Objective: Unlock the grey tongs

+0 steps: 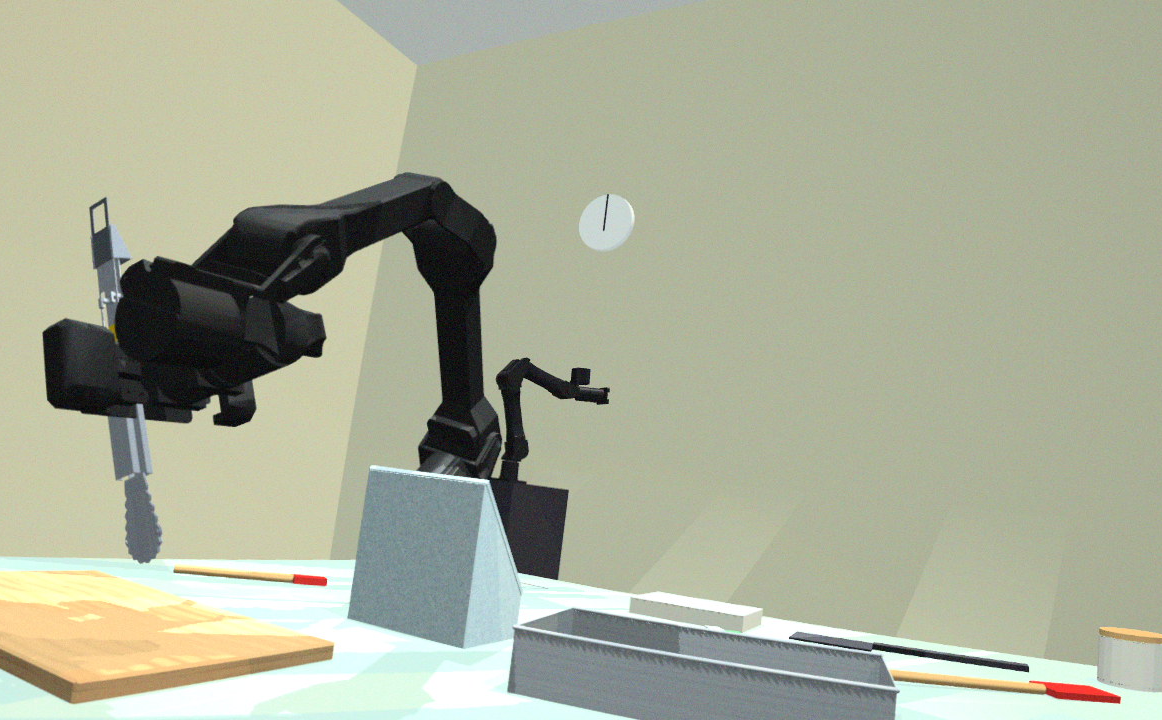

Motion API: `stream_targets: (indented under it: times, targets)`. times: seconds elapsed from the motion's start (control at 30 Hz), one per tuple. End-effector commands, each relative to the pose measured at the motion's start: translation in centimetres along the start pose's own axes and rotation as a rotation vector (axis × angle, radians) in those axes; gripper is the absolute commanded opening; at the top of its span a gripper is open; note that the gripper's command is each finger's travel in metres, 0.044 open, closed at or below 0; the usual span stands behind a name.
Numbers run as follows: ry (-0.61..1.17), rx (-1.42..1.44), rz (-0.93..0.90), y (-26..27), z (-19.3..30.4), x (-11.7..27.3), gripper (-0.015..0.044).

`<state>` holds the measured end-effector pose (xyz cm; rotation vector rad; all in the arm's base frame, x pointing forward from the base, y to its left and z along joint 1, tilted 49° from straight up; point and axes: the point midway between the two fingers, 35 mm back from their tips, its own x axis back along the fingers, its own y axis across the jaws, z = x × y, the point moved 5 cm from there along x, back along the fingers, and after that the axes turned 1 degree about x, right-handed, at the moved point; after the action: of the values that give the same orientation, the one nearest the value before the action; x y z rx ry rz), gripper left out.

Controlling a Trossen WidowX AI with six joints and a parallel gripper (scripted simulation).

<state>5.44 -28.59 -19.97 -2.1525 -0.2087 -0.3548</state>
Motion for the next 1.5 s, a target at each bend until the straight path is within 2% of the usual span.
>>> stream_targets:
  times: [0.0,1.2,1.33,1.47]
  targets:
    - [-0.075,-0.012,-0.013,0.0,0.0,0.4,-0.015]
    - [-0.075,-0.012,-0.013,0.0,0.0,0.4,-0.015]
    - [-0.014,-0.011,-0.001,0.0,-0.2,-0.1,-0.015]
    - [0.122,-0.012,0.023,0.1,-0.6,-1.0,-0.015]
